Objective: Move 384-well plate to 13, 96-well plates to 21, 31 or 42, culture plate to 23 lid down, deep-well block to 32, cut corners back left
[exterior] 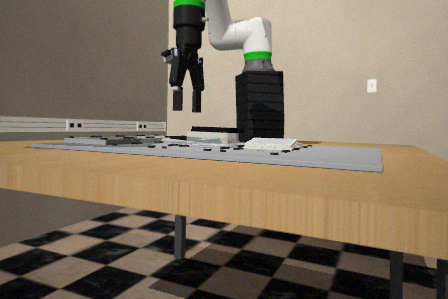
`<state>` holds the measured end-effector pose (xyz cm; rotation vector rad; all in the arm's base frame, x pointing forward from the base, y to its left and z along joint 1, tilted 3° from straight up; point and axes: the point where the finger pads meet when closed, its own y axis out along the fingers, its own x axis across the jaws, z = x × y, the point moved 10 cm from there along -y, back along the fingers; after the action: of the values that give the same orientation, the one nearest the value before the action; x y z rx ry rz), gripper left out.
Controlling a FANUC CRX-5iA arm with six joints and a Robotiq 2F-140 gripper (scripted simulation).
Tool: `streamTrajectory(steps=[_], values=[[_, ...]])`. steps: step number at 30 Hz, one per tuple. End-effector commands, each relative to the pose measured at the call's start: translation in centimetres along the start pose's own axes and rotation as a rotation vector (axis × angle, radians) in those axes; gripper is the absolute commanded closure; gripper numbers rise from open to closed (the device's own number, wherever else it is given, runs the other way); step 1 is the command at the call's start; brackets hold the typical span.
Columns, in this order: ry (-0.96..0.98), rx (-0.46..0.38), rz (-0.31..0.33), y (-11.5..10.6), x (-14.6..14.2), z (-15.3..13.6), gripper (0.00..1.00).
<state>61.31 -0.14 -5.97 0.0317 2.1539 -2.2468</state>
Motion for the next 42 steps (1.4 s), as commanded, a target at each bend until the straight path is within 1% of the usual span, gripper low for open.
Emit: streamTrajectory(steps=[1, 16, 18, 32, 42], values=[[0.000, 0.000, 0.004, 0.0, 0.6, 0.3, 0.30], [0.000, 0.000, 0.004, 1.3, 6.0, 2.5, 0.30], [0.000, 0.000, 0.004, 1.3, 6.0, 2.5, 0.30], [0.000, 0.000, 0.004, 2.5, 11.1, 4.5, 0.30], [0.000, 0.000, 0.004, 2.7, 11.3, 4.6, 0.30]])
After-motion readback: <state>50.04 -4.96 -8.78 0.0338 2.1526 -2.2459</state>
